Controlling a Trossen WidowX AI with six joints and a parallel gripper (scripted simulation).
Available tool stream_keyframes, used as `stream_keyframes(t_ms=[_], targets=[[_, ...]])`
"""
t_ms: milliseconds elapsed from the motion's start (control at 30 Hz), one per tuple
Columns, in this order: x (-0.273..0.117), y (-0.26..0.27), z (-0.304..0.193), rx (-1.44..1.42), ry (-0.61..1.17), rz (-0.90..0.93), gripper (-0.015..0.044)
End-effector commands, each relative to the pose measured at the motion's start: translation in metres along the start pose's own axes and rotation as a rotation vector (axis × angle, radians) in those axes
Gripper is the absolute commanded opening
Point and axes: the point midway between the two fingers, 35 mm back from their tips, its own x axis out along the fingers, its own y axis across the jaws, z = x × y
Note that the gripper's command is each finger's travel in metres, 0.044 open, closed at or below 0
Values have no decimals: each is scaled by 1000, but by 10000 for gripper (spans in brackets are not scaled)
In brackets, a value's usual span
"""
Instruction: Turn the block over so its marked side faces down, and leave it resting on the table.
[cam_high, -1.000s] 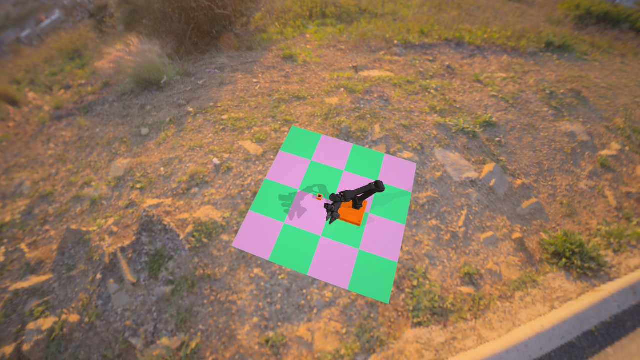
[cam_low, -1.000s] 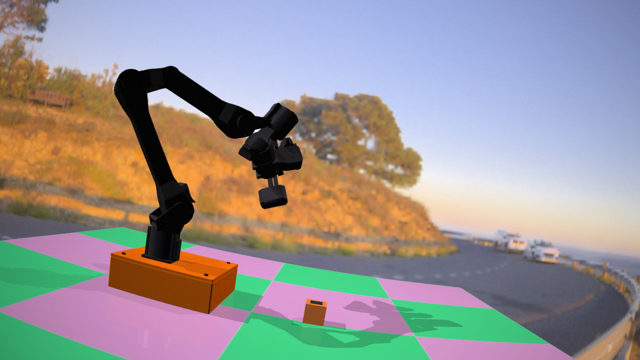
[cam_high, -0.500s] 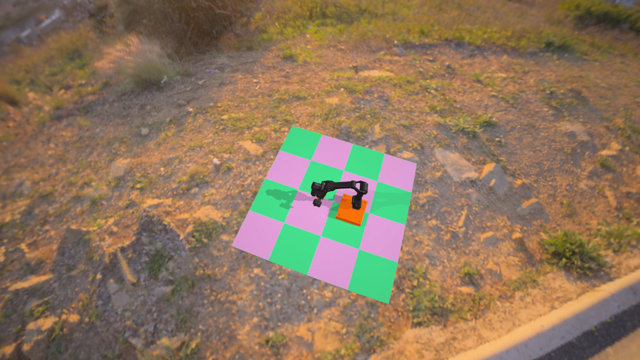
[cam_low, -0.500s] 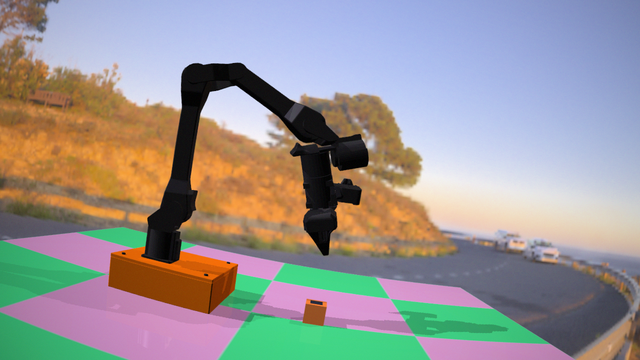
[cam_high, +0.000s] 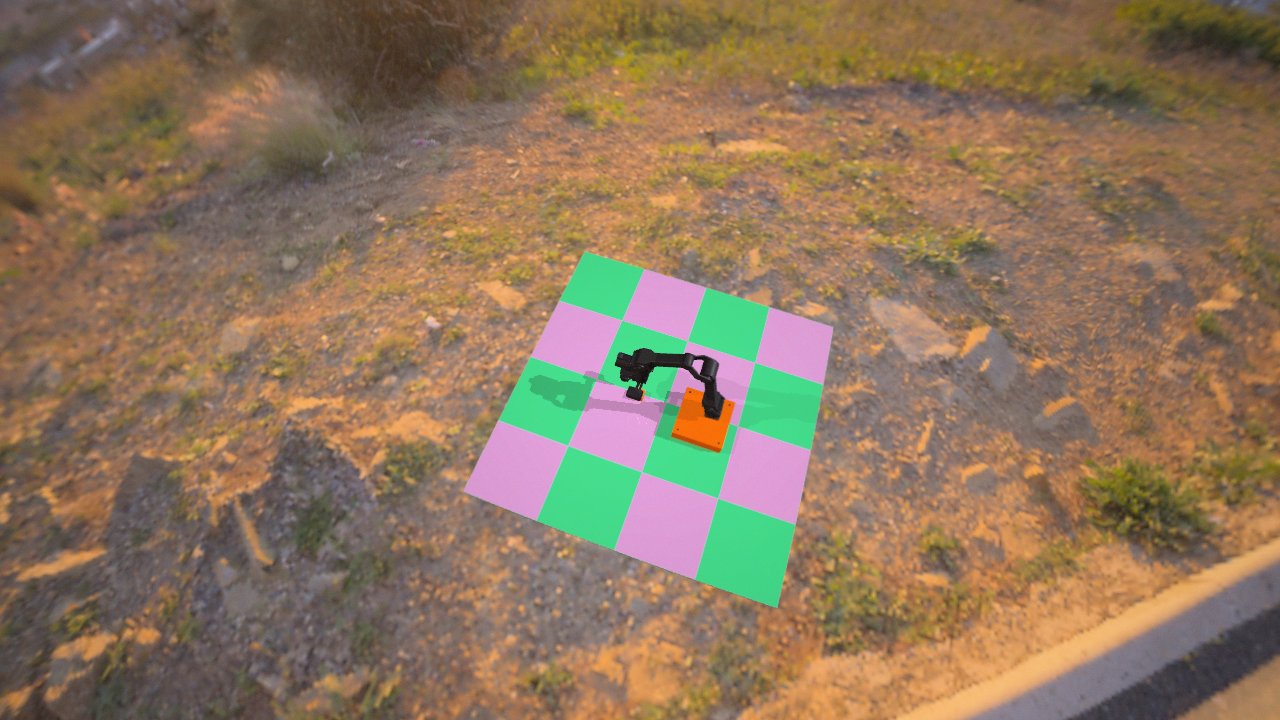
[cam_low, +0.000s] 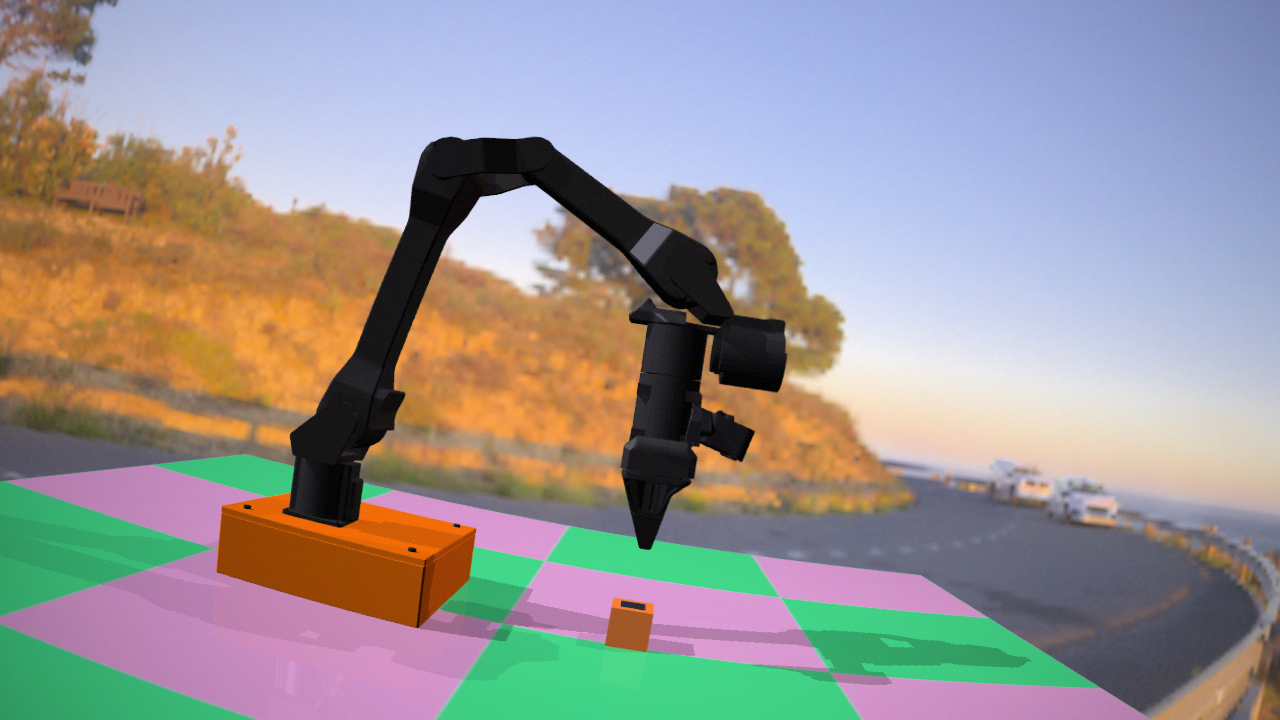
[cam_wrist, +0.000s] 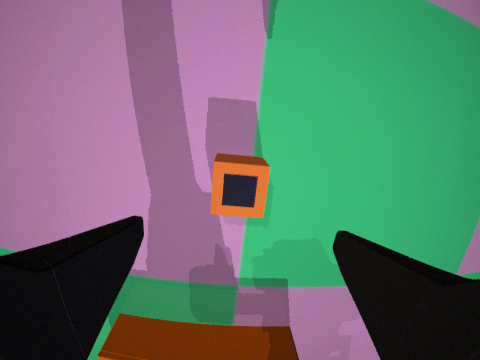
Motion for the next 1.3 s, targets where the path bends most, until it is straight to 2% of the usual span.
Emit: stream_keyframes(t_ms=[0, 333, 1200, 1267], targets=[[25, -3, -1, -5, 16, -12, 440], [51, -2, -1, -5, 16, -12, 440], [84, -3, -2, -5, 16, -12, 440], [84, -3, -2, -5, 16, -12, 387]])
